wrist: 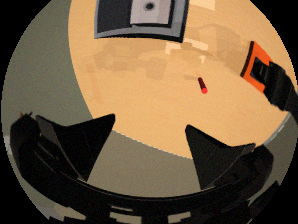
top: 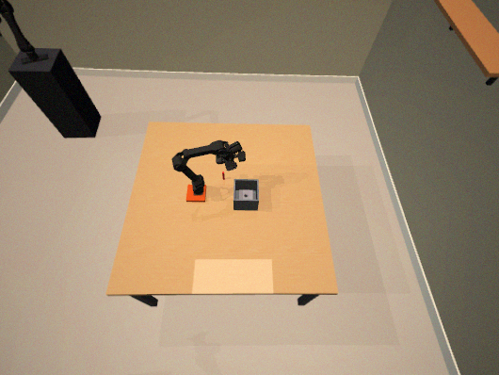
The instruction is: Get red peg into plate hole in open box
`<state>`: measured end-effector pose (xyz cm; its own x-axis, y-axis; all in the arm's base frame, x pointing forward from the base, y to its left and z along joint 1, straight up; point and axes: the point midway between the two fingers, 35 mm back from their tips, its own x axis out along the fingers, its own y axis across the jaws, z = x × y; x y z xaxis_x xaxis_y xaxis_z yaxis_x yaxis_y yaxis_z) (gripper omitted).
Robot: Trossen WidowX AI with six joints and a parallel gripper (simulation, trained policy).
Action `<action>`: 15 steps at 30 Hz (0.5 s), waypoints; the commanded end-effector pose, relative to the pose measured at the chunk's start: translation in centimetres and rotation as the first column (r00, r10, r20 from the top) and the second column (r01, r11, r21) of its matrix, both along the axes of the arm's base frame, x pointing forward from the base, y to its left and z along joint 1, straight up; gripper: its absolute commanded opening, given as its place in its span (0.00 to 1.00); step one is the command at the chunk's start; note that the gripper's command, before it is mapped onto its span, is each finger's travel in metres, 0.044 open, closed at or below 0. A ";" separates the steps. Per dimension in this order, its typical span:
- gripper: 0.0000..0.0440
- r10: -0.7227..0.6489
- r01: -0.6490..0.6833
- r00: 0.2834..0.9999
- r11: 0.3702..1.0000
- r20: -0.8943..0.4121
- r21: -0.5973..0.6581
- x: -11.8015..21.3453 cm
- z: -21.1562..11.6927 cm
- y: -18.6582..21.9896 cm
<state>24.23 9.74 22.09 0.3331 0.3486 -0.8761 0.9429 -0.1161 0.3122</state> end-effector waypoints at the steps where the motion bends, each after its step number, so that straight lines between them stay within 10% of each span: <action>1: 1.00 0.050 -0.052 0.996 0.998 -0.075 -0.021 -1.2 -1.6 0.8; 15: 1.00 0.183 -0.220 0.942 0.969 -0.281 -0.108 -5.2 -6.3 1.8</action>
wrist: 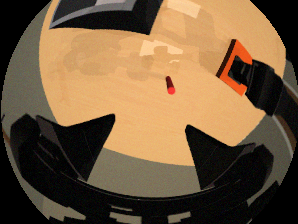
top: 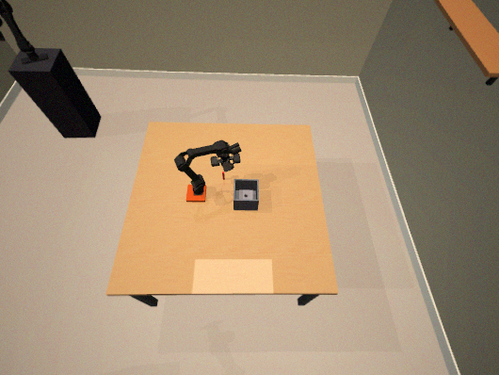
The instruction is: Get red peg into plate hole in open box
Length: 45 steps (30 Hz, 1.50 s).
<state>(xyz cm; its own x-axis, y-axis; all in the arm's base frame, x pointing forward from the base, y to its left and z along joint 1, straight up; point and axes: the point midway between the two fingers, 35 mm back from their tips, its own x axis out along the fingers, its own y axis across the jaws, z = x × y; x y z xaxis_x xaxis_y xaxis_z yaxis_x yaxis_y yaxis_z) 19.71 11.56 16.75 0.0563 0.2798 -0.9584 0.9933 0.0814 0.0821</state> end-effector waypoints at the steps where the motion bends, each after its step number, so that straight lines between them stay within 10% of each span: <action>1: 1.00 0.036 -0.038 0.998 0.999 -0.045 -0.032 -0.9 -1.2 0.0; 29: 0.97 0.089 -0.109 0.981 0.988 -0.173 -0.110 -3.3 -10.2 -1.2; 45: 0.11 0.153 -0.170 0.977 0.979 -0.148 -0.110 -2.0 -11.8 -0.7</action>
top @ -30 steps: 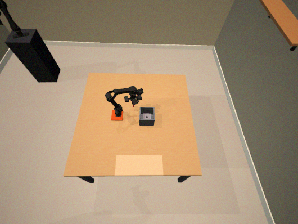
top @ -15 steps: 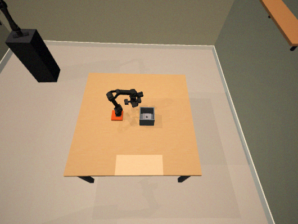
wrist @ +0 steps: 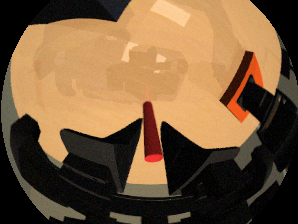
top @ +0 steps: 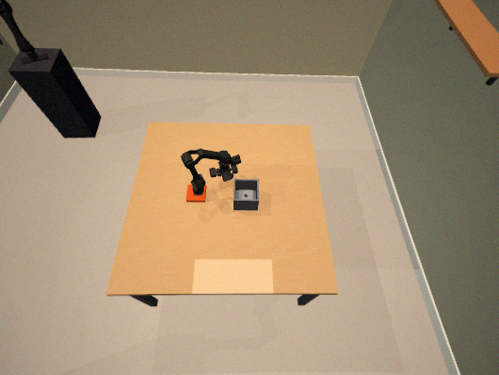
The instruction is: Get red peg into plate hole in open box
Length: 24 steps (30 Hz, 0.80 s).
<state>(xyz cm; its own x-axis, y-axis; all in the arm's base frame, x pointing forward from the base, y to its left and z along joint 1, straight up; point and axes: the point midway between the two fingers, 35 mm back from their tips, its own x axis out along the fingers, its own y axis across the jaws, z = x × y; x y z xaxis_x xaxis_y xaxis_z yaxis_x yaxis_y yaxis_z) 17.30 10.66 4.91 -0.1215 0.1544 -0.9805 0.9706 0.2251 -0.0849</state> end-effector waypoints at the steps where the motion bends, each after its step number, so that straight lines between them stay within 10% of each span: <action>1: 0.05 0.025 -0.025 1.000 1.000 0.011 0.006 0.5 0.1 0.2; 24: 0.00 0.028 -0.076 0.957 0.985 0.290 0.156 3.7 9.3 0.6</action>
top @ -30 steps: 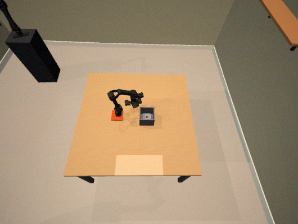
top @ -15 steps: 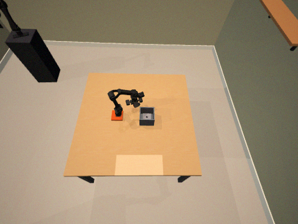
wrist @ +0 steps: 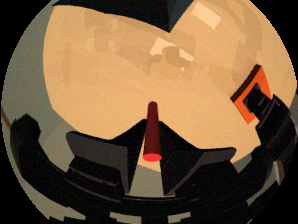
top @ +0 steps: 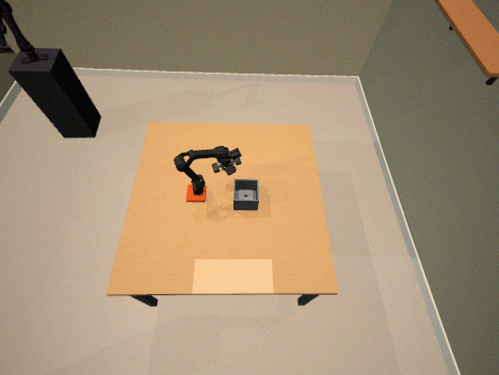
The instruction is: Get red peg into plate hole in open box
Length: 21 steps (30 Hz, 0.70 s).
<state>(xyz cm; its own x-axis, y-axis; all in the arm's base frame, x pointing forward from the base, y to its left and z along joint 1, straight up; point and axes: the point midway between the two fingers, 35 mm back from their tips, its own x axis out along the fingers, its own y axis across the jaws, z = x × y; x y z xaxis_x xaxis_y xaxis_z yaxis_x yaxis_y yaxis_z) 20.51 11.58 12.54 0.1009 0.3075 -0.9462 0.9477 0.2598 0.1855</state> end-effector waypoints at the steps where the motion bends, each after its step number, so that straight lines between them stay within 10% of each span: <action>1: 0.00 0.007 -0.008 0.998 1.000 0.068 0.007 0.6 2.2 -0.5; 21: 0.00 -0.036 0.072 0.969 0.988 0.246 -0.139 2.7 9.0 -7.5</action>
<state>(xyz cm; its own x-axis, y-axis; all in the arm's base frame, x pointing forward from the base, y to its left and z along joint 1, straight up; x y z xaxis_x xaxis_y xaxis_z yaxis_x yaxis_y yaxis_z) 22.97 5.08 21.13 0.3374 0.1857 -0.9229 0.8909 0.2536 0.3767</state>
